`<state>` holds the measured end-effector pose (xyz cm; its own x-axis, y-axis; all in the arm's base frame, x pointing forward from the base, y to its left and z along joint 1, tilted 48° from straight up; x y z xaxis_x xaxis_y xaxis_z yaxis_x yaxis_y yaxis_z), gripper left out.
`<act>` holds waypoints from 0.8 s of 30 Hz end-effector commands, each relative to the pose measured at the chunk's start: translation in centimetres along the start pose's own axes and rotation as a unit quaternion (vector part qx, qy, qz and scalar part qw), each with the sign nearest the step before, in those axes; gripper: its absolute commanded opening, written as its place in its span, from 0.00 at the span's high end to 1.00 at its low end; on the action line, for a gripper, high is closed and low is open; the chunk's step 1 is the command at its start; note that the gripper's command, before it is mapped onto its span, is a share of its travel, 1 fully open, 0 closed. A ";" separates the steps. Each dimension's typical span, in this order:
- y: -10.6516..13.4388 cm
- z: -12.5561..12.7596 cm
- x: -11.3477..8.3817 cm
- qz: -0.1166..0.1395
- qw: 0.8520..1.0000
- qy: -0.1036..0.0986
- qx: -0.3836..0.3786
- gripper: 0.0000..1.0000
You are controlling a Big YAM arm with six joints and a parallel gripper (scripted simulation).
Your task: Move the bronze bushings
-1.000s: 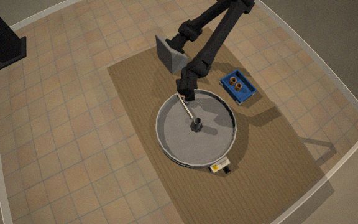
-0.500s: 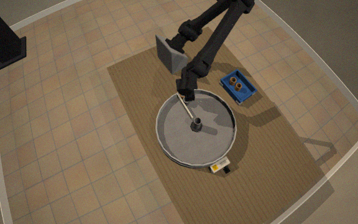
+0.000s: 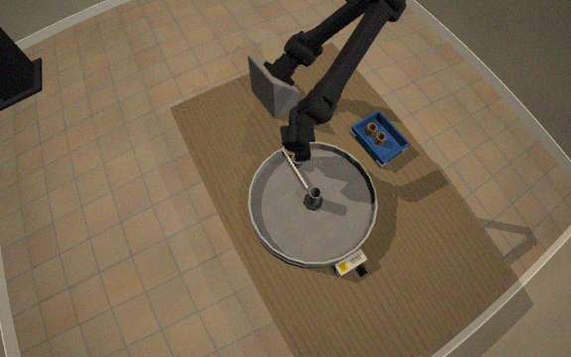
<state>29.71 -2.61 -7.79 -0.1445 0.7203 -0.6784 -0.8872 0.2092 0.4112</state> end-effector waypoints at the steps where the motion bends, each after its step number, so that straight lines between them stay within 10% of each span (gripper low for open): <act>1: 0.0 -0.1 0.6 0.006 1.000 0.000 0.004 0.86; 24: -0.1 -0.1 0.6 0.004 1.000 0.000 0.003 0.86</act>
<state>29.59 -2.55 -7.85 -0.1451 0.7207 -0.6779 -0.8869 0.2090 0.4121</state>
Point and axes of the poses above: the point where the finger pads meet when closed, its own x axis out along the fingers, its own z axis across the jaws, y = z × x, the point moved 4 cm from there along -x, back along the fingers, and after that the axes turned 7 degrees about x, right-handed, at the moved point
